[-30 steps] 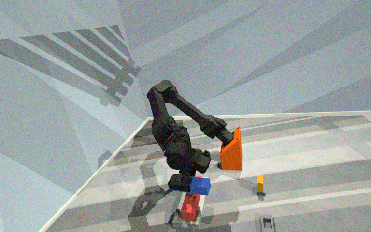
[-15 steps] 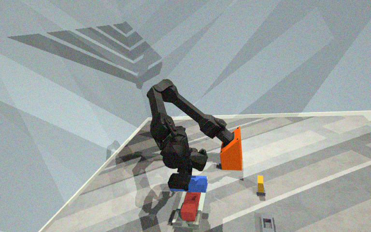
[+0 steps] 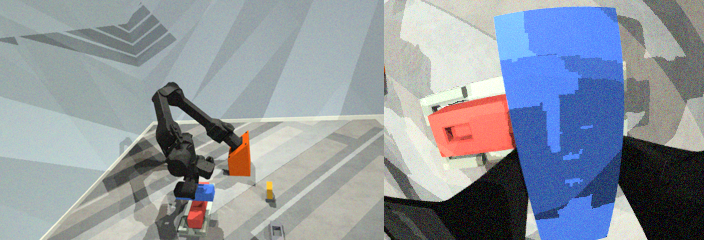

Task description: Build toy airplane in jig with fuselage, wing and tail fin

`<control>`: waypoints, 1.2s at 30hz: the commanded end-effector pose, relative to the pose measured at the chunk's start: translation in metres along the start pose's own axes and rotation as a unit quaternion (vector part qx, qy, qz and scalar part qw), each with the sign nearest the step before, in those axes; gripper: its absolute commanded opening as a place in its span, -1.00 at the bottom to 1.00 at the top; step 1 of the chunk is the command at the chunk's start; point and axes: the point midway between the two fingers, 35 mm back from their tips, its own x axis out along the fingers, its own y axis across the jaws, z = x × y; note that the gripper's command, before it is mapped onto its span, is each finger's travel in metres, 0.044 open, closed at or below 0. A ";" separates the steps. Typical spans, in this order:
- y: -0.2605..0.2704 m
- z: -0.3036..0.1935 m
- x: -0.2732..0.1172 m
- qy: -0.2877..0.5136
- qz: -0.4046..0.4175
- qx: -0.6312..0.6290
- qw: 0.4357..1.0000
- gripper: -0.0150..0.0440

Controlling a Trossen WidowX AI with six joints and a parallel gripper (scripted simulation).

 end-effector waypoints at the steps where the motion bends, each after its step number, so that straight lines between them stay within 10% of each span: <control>1: 0.001 0.000 0.006 0.002 0.002 -0.003 1.000 0.17; 20: 0.002 -0.001 0.032 0.003 0.002 -0.003 1.000 0.17; 30: 0.001 -0.001 0.031 0.001 0.001 0.000 1.000 -0.39; 36: 0.001 -0.001 0.031 0.001 0.001 0.000 1.000 0.15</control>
